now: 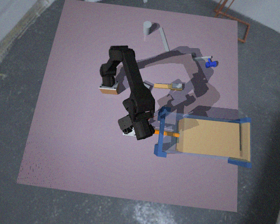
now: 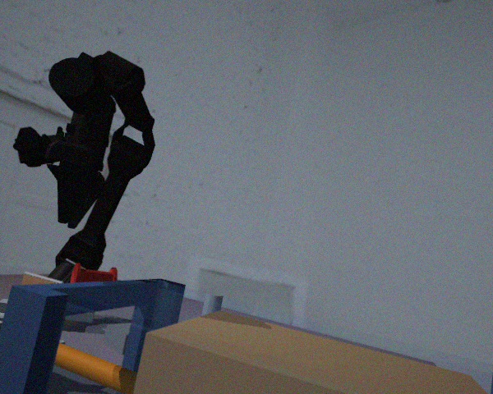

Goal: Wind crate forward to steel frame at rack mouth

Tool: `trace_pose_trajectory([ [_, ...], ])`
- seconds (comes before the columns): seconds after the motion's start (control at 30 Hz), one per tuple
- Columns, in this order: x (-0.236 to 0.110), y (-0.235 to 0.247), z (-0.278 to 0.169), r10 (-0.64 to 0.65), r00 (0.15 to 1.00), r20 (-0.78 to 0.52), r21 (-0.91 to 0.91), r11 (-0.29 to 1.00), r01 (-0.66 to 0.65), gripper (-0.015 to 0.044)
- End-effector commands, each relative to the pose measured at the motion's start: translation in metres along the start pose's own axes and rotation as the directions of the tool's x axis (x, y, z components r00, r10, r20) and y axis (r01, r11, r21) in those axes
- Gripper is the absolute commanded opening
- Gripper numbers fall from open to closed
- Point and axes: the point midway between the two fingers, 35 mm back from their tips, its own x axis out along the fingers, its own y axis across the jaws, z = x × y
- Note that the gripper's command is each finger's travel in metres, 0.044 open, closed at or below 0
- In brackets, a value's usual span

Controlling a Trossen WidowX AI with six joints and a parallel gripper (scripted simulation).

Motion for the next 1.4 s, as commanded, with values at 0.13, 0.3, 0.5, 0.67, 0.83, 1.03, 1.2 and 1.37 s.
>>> trace_pose_trajectory([
  [0.13,-0.0010,0.0002,0.0006,0.005,1.000,-0.001,0.001,1.000,-0.005,0.0256],
  [0.3,-0.0010,0.0002,0.0006,0.005,1.000,-0.001,0.001,1.000,-0.005,0.0125],
  [0.5,-0.0010,0.0002,0.0006,0.005,1.000,-0.001,0.001,1.000,-0.005,0.0000],
  [0.67,-0.0010,0.0002,0.0006,0.005,1.000,-0.001,0.001,1.000,-0.005,0.0000],
  [0.83,-0.0010,0.0002,0.0006,0.005,1.000,-0.001,0.001,1.000,-0.005,0.0000],
  [1.03,-0.0010,0.0002,0.0006,0.005,1.000,-0.001,0.001,1.000,-0.005,0.0000],
  [1.2,-0.0010,0.0002,0.0006,0.005,1.000,-0.001,0.001,1.000,-0.005,0.0000],
  [1.37,-0.0010,0.0002,0.0006,0.005,1.000,-0.001,0.001,1.000,-0.005,0.0000],
])
